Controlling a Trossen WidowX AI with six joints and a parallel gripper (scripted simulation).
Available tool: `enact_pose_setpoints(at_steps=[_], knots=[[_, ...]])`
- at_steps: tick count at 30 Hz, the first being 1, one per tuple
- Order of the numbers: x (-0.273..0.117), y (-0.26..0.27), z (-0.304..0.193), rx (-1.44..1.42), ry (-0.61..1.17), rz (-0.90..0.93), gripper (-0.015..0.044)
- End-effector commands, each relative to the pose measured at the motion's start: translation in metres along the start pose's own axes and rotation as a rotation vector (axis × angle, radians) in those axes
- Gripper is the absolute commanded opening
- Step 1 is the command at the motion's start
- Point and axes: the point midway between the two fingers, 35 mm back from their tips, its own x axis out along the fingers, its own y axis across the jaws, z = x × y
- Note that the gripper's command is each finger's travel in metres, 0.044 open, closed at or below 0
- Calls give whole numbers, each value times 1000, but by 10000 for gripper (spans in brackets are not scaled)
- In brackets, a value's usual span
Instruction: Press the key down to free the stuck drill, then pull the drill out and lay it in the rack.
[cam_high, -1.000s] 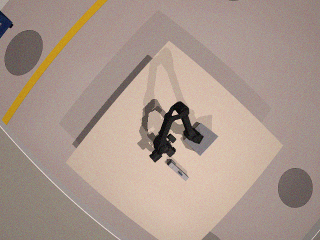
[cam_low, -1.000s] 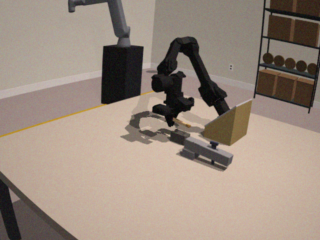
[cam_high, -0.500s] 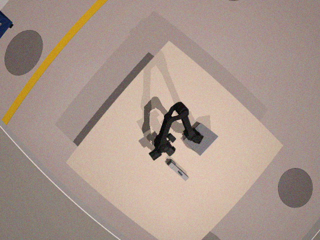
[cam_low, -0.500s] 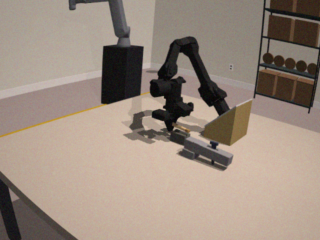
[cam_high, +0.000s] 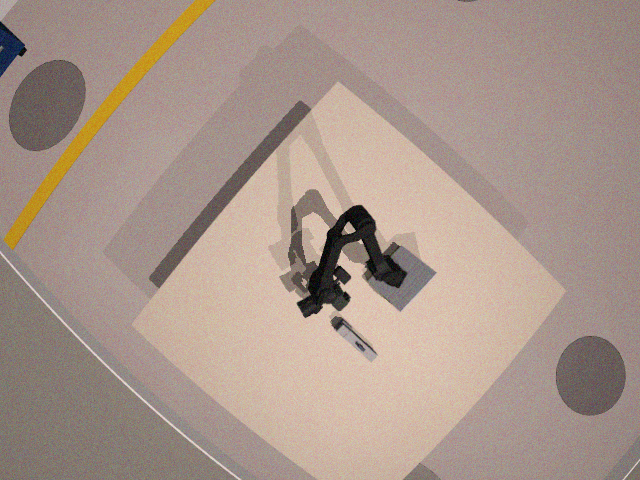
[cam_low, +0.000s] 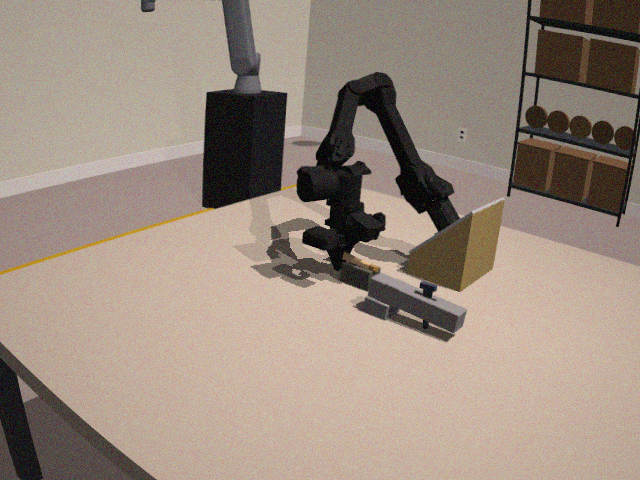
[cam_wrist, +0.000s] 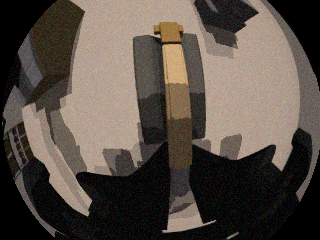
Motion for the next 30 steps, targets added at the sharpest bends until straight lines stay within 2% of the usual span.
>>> enact_pose_setpoints(at_steps=[1,19,30], knots=[[6,1,1,-3,-2,1,0],[16,2,5,-3,-2,1,0],[11,1,1,-3,12,-3,289]])
